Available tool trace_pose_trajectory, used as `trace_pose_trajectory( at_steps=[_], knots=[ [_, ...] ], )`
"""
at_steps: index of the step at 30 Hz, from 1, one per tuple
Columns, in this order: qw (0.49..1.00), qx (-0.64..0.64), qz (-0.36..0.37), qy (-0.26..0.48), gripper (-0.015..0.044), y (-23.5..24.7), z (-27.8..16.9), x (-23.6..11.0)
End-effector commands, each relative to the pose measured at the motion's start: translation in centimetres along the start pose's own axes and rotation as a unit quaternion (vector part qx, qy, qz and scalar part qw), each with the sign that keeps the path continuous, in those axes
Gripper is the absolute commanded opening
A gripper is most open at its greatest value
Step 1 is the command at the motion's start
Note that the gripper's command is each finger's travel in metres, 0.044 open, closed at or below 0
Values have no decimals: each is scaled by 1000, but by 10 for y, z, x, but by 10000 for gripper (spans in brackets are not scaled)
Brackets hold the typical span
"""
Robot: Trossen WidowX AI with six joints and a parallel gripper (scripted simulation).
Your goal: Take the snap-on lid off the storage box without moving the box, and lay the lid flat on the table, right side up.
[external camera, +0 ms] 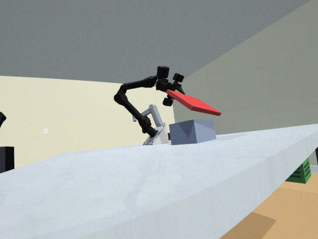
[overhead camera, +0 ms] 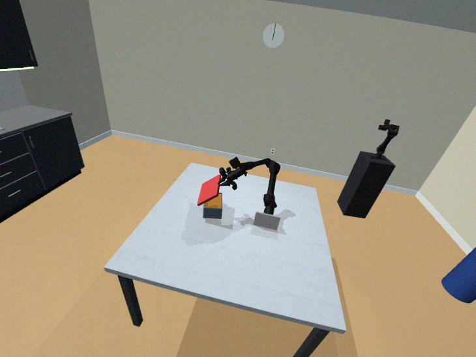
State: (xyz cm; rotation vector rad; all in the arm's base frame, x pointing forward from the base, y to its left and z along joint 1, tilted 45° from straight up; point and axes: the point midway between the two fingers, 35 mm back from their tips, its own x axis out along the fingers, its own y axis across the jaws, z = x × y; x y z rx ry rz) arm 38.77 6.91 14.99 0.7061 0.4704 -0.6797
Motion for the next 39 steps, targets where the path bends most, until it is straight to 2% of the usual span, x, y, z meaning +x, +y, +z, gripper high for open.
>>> trace_pose_trajectory(
  at_steps=[1, 39],
  knots=[
    [1000, 4, 4, -2, 0, 2, -1, -2],
    [1000, 5, 4, 0, 0, -7, -79, -6]
  ],
)
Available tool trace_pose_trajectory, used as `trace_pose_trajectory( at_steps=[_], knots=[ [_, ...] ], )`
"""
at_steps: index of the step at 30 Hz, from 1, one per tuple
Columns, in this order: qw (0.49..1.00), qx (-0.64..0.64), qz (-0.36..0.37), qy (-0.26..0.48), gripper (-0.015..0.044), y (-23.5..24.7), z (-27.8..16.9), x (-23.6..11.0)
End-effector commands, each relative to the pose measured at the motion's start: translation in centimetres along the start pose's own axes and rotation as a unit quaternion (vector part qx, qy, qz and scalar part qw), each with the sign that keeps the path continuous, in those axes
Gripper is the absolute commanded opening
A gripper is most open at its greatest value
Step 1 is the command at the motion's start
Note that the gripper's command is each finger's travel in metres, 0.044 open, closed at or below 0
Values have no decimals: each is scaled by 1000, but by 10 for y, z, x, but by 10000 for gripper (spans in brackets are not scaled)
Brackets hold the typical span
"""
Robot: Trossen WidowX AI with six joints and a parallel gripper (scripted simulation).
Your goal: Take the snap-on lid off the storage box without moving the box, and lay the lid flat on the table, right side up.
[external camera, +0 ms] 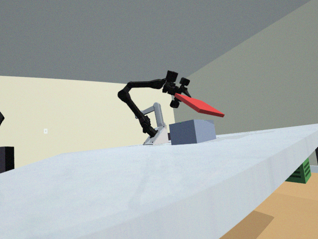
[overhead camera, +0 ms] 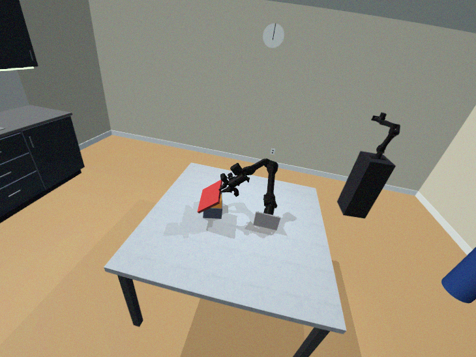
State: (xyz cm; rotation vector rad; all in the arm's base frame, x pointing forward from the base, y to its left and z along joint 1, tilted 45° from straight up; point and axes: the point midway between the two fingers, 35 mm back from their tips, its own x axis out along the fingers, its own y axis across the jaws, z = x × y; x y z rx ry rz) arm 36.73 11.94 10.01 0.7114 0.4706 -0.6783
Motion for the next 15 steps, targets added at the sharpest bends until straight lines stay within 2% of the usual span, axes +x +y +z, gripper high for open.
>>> trace_pose_trajectory(
  at_steps=[1, 15],
  knots=[
    [1000, 3, 3, -2, 0, 1, -8, -1],
    [1000, 3, 3, -1, 0, -1, -36, -4]
  ],
)
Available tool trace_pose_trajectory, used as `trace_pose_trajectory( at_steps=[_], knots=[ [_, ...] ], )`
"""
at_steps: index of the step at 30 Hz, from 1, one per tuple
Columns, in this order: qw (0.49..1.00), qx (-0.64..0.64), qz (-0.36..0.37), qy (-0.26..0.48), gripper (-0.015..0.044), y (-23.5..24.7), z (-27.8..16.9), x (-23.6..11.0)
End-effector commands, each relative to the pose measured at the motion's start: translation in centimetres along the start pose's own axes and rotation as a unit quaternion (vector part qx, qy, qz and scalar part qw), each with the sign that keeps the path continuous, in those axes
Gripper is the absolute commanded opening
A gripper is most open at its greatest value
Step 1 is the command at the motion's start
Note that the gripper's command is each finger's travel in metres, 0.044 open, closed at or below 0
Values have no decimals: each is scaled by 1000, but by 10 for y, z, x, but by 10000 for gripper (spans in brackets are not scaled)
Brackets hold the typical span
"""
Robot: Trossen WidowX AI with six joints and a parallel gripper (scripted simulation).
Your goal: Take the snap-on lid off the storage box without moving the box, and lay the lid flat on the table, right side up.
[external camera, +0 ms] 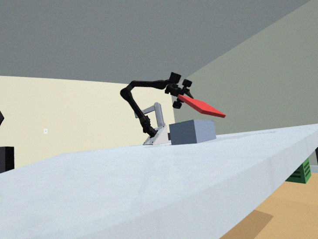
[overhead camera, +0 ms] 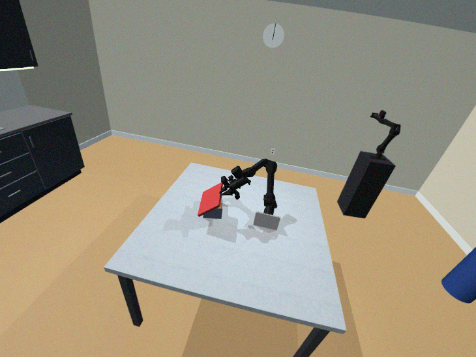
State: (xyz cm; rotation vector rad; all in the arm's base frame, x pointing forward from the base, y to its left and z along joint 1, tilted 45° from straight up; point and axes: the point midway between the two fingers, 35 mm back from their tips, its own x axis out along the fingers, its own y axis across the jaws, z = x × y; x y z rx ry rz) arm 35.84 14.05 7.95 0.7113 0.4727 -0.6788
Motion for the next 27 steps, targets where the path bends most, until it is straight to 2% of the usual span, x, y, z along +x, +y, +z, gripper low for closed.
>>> trace_pose_trajectory(
  at_steps=[1, 27],
  knots=[
    [1000, 4, 4, -2, 0, 2, -8, -2],
    [1000, 5, 4, -1, 0, -1, -59, -7]
  ],
)
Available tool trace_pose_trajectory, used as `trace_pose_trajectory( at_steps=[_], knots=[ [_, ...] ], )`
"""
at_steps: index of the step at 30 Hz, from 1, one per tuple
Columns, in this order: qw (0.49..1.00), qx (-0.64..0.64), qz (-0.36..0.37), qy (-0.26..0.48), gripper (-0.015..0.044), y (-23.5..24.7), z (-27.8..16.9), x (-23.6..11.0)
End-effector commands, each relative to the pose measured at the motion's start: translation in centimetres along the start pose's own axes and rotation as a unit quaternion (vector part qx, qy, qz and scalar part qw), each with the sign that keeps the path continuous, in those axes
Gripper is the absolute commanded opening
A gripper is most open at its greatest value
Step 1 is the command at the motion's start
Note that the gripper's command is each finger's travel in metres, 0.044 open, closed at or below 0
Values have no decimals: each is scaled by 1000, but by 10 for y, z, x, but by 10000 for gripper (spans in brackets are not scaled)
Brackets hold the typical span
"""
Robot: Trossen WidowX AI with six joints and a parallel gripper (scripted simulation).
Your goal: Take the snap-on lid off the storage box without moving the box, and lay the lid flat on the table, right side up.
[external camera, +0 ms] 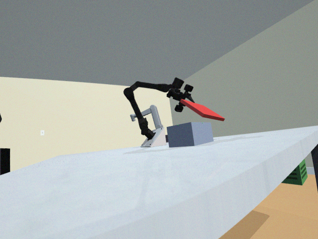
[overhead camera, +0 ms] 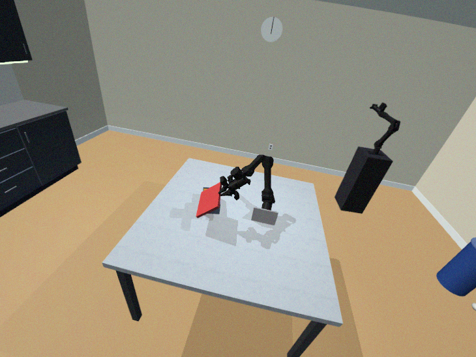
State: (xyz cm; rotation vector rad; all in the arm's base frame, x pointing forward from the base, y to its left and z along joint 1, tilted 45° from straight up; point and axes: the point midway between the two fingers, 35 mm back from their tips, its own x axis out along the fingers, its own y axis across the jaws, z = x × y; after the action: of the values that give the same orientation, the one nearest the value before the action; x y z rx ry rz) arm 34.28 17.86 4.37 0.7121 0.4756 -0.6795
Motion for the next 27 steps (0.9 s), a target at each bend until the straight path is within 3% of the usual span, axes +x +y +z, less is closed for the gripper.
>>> trace_pose_trajectory(
  at_steps=[1, 27],
  knots=[
    [1000, 5, 5, -2, 0, 3, -7, -2],
    [1000, 6, 5, -1, 0, 0, -59, -7]
  ],
)
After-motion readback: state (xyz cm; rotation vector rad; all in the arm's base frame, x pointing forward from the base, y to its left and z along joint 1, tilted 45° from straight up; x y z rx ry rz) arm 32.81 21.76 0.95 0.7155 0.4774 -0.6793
